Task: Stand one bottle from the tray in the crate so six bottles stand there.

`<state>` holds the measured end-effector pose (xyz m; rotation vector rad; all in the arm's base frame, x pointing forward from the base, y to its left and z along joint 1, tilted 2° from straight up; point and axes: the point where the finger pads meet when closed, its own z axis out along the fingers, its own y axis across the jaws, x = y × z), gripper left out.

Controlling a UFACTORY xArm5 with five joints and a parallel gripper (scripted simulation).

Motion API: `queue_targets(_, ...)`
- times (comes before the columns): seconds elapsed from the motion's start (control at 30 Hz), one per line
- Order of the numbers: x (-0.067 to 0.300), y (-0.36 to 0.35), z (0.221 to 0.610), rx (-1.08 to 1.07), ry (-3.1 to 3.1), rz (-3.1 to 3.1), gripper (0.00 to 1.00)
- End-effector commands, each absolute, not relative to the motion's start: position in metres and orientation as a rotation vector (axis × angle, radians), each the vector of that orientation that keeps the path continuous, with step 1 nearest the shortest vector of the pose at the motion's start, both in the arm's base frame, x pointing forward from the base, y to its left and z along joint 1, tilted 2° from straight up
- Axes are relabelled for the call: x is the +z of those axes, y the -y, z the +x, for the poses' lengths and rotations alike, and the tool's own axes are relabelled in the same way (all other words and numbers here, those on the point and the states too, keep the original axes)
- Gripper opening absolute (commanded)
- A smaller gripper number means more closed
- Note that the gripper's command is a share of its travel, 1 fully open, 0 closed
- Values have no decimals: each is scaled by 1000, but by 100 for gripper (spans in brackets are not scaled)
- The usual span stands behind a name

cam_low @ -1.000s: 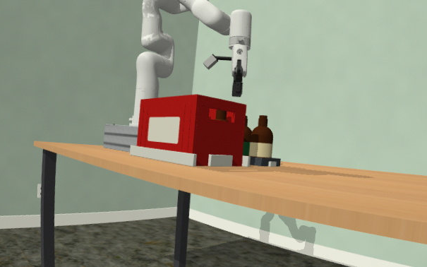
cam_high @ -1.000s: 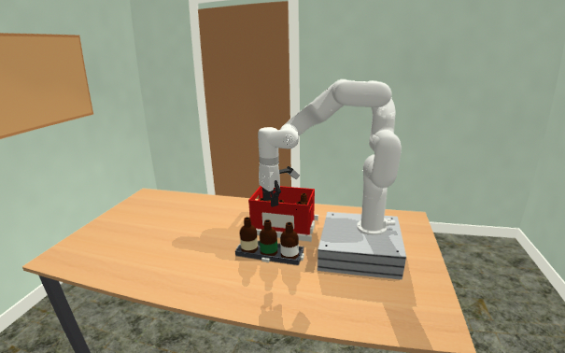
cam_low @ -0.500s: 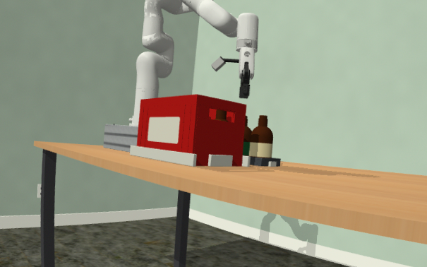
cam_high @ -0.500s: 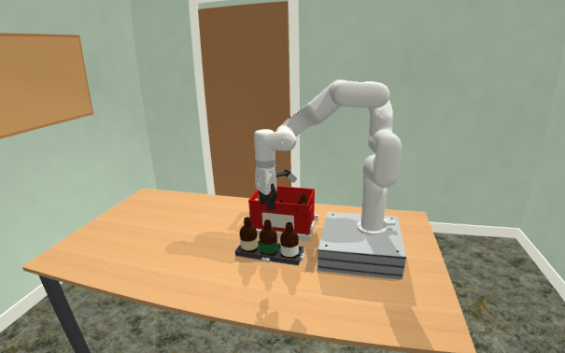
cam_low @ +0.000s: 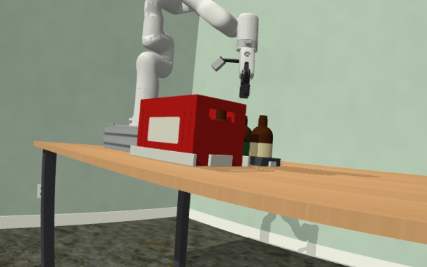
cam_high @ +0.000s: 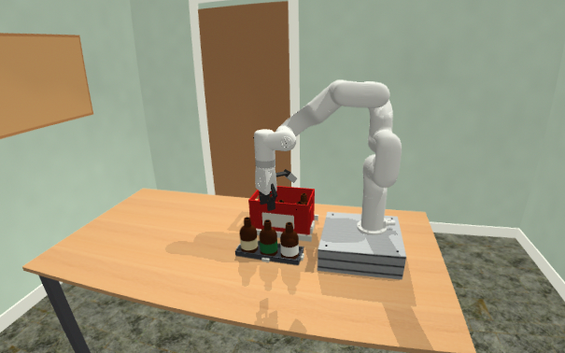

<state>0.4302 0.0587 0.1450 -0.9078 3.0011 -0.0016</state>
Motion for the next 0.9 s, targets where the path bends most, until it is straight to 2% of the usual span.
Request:
queue_targets(0.0,146,-59,431,-2,-2998,-907,65)
queue_targets(0.87,124,-58,432,-2,-2999,-907,65)
